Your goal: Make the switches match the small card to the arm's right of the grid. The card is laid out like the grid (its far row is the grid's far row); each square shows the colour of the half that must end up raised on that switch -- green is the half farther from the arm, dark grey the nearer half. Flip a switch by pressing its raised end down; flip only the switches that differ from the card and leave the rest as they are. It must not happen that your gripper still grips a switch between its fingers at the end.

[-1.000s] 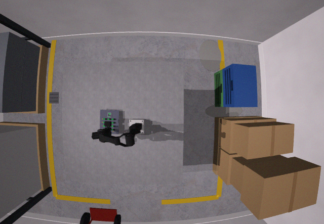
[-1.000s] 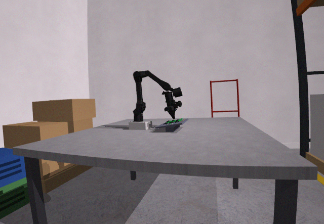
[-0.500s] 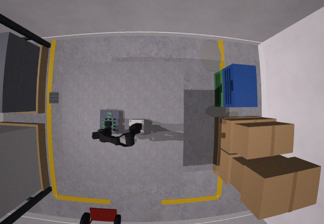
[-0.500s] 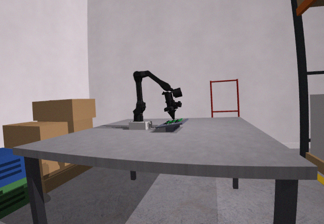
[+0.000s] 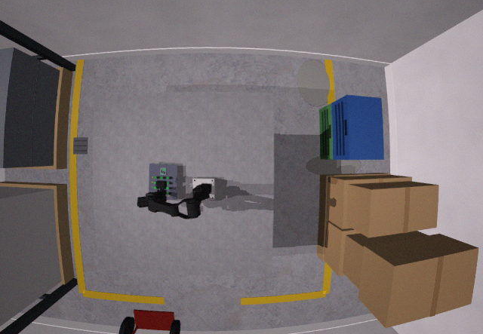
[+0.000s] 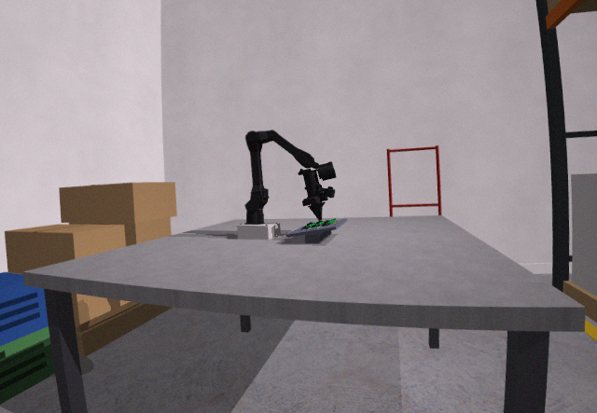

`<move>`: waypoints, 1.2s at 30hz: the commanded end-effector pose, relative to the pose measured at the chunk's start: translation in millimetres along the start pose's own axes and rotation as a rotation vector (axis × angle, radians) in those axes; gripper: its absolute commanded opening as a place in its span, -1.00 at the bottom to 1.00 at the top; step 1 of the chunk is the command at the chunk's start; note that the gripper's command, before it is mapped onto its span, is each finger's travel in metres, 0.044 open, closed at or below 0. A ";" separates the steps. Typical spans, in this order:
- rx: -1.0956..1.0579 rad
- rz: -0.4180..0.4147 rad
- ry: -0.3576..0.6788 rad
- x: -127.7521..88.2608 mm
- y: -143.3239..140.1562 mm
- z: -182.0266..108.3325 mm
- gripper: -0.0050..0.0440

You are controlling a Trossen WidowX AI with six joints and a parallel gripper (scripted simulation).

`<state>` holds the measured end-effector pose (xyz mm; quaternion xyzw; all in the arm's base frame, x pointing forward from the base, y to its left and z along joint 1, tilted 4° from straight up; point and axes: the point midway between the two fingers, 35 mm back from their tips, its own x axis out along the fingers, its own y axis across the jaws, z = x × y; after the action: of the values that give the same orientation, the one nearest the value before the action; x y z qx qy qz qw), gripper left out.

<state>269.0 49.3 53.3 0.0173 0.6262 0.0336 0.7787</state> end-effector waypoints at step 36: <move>0.004 -0.003 0.001 5.4 -0.5 -0.5 -0.80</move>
<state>269.6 49.6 49.1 0.0172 0.6265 0.0336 0.7785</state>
